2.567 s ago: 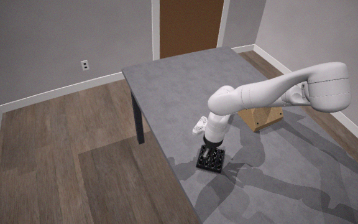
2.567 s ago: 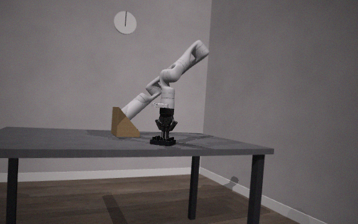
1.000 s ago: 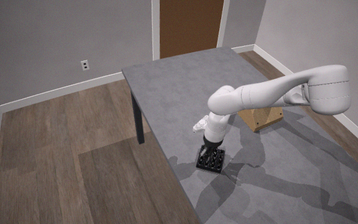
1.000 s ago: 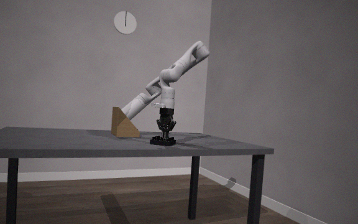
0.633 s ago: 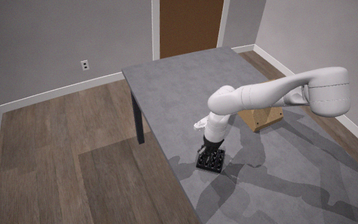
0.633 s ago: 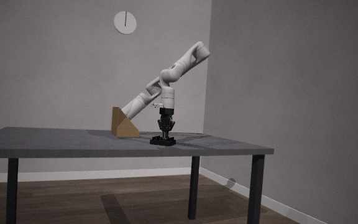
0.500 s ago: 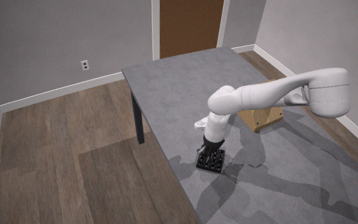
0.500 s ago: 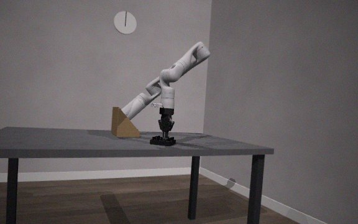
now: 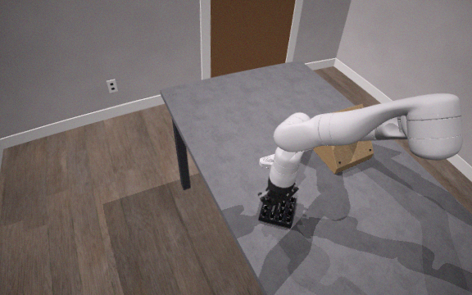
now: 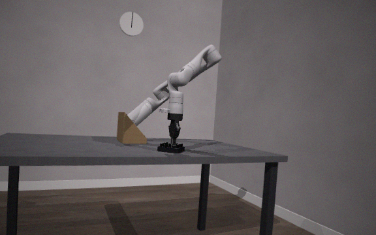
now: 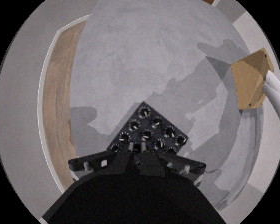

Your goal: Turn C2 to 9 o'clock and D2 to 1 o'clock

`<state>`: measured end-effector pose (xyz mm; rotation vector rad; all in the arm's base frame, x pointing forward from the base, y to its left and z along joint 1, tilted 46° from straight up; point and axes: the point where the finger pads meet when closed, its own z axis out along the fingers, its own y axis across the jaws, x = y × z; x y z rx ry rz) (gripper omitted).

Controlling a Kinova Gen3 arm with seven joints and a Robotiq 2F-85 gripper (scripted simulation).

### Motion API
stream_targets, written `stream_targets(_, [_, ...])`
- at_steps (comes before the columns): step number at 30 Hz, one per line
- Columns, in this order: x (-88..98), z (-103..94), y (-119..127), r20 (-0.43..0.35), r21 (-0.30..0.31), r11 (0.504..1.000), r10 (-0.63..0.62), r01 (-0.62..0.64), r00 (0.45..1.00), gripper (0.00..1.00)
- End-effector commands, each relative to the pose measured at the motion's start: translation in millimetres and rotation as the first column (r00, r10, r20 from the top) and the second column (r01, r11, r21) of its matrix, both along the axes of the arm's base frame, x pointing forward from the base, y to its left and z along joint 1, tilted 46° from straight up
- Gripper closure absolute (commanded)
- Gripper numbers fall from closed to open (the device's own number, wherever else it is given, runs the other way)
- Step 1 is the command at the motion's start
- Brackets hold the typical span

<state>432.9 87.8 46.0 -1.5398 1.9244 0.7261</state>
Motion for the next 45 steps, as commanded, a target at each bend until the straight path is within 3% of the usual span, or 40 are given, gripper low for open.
stream_targets(1, [0.2,-0.1,0.1,-0.025,0.001,1.000,-0.023,0.023,0.999,0.92])
stream_targets(20, [0.2,-0.1,0.1,-0.197,0.005,0.982,-0.185,0.190,0.963,0.92])
stream_targets(45, [0.2,-0.1,0.1,-0.264,-0.002,0.967,-0.247,0.256,0.932,0.92])
